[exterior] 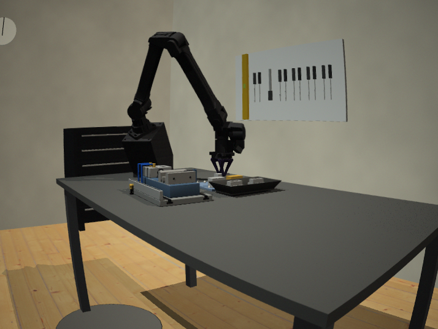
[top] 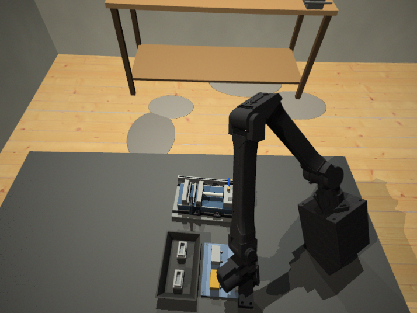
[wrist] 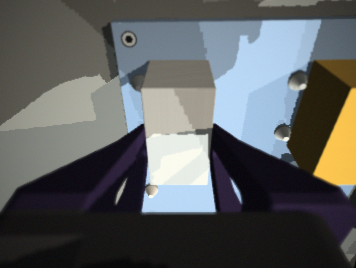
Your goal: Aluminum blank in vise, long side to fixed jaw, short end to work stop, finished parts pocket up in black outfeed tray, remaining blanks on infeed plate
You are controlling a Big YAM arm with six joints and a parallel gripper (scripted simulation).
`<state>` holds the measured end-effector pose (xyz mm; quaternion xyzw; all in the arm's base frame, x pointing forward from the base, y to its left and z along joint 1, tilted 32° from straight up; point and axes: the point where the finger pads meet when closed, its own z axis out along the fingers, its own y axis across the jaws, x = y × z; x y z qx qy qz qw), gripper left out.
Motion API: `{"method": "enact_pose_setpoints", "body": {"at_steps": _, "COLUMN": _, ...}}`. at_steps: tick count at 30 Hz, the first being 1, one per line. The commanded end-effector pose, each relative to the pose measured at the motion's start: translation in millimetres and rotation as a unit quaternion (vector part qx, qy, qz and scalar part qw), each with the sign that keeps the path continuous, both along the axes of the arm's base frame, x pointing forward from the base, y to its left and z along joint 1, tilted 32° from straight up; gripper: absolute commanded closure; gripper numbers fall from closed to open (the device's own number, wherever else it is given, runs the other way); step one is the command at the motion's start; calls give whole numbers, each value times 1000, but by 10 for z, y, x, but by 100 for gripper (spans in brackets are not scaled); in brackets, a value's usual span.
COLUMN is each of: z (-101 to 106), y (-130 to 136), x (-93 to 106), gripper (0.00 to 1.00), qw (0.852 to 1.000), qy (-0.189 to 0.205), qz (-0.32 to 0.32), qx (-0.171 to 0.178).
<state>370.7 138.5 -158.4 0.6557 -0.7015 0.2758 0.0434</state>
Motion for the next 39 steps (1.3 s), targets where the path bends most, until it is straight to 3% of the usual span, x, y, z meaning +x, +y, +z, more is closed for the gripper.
{"method": "enact_pose_setpoints", "body": {"at_steps": 1, "z": -85, "y": -72, "x": -13, "gripper": 100, "qw": 1000, "qy": 11, "qz": -5, "qx": -5}}
{"method": "enact_pose_setpoints", "body": {"at_steps": 28, "z": -59, "y": -29, "x": -58, "gripper": 100, "qw": 1000, "qy": 13, "qz": -3, "qx": -6}}
{"method": "enact_pose_setpoints", "body": {"at_steps": 39, "z": 102, "y": 90, "x": -78, "gripper": 100, "qw": 1000, "qy": 4, "qz": 3, "qx": 0}}
